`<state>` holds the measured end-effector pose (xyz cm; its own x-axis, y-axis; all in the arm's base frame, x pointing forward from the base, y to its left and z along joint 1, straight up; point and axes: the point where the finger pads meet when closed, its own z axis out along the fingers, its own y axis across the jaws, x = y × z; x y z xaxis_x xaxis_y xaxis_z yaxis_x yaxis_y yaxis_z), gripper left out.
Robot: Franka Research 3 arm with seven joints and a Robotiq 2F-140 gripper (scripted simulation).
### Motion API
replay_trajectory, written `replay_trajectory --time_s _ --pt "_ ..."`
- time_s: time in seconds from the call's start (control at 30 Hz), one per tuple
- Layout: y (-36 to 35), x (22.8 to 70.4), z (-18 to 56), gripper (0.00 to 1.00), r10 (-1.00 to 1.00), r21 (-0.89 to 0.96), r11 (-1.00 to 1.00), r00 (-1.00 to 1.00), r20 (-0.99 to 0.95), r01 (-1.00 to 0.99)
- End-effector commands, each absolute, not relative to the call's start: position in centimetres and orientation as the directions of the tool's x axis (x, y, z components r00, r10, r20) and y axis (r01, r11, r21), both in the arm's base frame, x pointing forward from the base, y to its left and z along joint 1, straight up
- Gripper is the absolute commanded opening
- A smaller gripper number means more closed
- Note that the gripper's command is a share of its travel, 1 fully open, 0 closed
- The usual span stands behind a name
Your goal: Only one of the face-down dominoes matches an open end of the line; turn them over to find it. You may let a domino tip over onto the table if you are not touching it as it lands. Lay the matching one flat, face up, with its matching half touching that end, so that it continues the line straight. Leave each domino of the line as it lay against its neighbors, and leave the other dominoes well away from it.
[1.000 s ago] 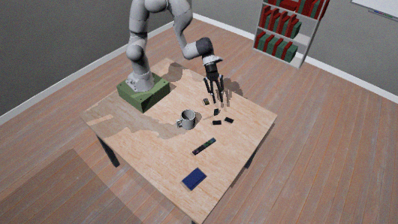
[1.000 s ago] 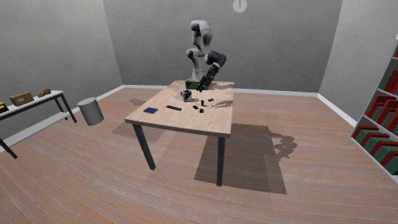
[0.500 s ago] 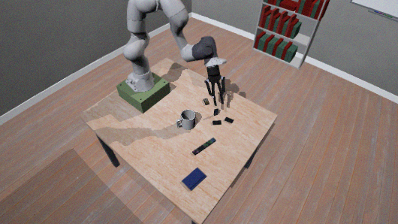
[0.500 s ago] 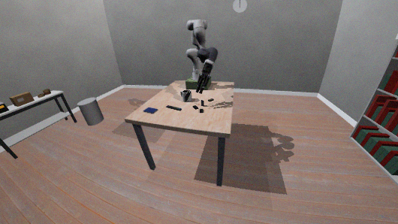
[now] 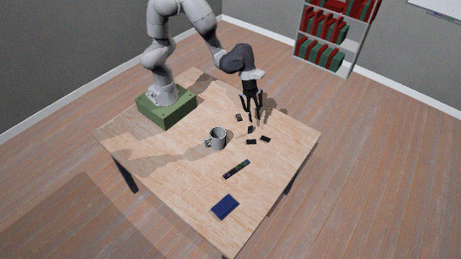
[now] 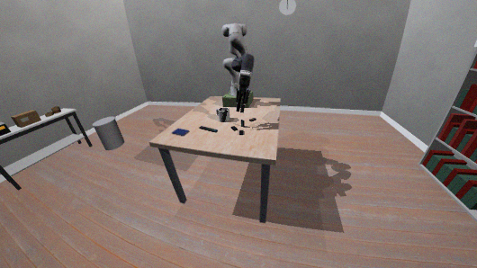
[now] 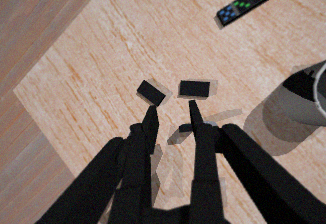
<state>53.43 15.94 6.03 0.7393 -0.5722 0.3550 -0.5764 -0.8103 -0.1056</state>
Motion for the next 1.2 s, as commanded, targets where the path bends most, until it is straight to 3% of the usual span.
replay_trajectory --time_s 0.0,0.47,1.17 --pt "16.48 53.64 6.11 0.34 -0.413 -0.029 -0.909 0.892 0.187 -0.415" --pt "16.08 53.84 6.11 0.34 -0.397 -0.032 -0.918 0.916 0.063 -0.396" --pt "16.07 53.85 6.12 0.34 -0.158 -0.002 -0.987 0.978 -0.138 -0.16"
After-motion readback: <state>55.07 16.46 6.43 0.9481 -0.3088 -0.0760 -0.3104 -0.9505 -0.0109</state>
